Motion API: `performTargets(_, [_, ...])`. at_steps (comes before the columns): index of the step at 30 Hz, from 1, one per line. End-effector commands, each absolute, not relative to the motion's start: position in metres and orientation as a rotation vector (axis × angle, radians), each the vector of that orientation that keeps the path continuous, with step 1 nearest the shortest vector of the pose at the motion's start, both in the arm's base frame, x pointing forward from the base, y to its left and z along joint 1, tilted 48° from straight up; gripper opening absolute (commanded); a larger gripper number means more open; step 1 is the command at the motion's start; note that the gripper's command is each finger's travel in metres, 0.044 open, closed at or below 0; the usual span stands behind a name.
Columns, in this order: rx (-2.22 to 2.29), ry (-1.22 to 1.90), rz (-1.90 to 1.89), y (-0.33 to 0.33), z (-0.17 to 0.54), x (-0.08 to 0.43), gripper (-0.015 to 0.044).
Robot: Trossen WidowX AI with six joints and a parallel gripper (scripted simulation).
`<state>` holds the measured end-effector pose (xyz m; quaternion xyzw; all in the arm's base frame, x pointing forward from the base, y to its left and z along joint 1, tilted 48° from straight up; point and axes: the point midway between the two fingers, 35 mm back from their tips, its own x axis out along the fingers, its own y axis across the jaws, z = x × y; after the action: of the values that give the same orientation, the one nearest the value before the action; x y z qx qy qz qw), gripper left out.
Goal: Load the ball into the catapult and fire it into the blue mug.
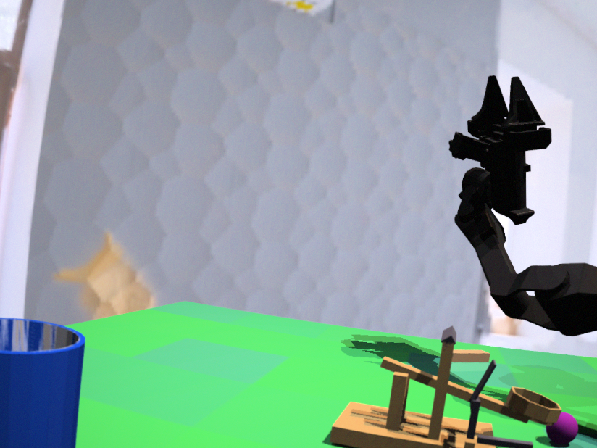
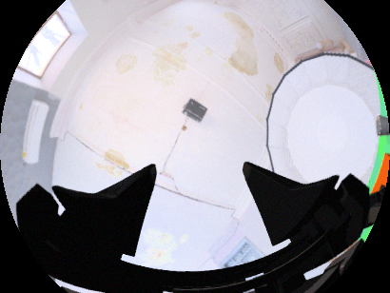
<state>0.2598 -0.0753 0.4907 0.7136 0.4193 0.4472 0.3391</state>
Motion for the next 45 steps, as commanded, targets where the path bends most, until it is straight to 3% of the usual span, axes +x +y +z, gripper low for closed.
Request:
performTargets(1, [1.857,1.088,1.166,-0.076,0.491,0.259,0.0426])
performTargets(21, [1.528,0.768,1.105,-0.043,0.528,0.165,0.044])
performTargets(32, [1.293,0.635,0.999,0.017,0.542,0.115,0.044])
performTargets(45, [1.056,0.581,0.846,0.09,0.526,0.091,0.044])
